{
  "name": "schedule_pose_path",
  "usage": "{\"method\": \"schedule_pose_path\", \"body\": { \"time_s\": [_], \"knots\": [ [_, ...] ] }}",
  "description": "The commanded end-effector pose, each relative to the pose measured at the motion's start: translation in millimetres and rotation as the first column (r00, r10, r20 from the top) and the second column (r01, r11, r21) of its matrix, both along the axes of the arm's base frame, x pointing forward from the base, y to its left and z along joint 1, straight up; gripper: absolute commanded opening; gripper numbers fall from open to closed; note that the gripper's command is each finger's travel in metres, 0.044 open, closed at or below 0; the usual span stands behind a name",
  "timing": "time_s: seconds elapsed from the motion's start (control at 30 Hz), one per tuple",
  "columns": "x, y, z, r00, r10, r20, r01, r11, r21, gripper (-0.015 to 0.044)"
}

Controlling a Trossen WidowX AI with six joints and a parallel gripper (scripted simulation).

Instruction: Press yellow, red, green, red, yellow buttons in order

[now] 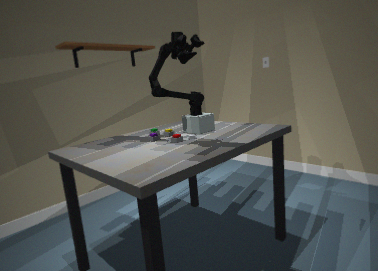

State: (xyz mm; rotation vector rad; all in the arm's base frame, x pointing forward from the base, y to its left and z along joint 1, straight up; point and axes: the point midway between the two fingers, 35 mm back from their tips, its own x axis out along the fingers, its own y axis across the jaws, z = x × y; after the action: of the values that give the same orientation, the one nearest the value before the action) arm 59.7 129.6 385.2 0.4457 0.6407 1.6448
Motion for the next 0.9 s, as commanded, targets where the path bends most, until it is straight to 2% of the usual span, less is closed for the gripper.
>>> {"method": "schedule_pose_path", "body": {
  "time_s": [0.0, 0.2, 0.47, 0.87],
  "knots": [
    [-0.4, -0.3, -0.1, 1.0, -0.005, 0.006, 0.005, 1.0, -0.001, 0.04],
    [-12.0, -4.7, -8.2, 0.965, -0.155, 0.21, 0.165, 0.986, -0.034, 0.04],
    [-16.4, 7.7, -32.0, 0.825, -0.3, 0.478, 0.401, 0.908, -0.123, 0.04],
    [23.3, 31.9, -89.1, 0.619, -0.29, 0.73, 0.69, 0.644, -0.33, 0.04]
  ]
}}
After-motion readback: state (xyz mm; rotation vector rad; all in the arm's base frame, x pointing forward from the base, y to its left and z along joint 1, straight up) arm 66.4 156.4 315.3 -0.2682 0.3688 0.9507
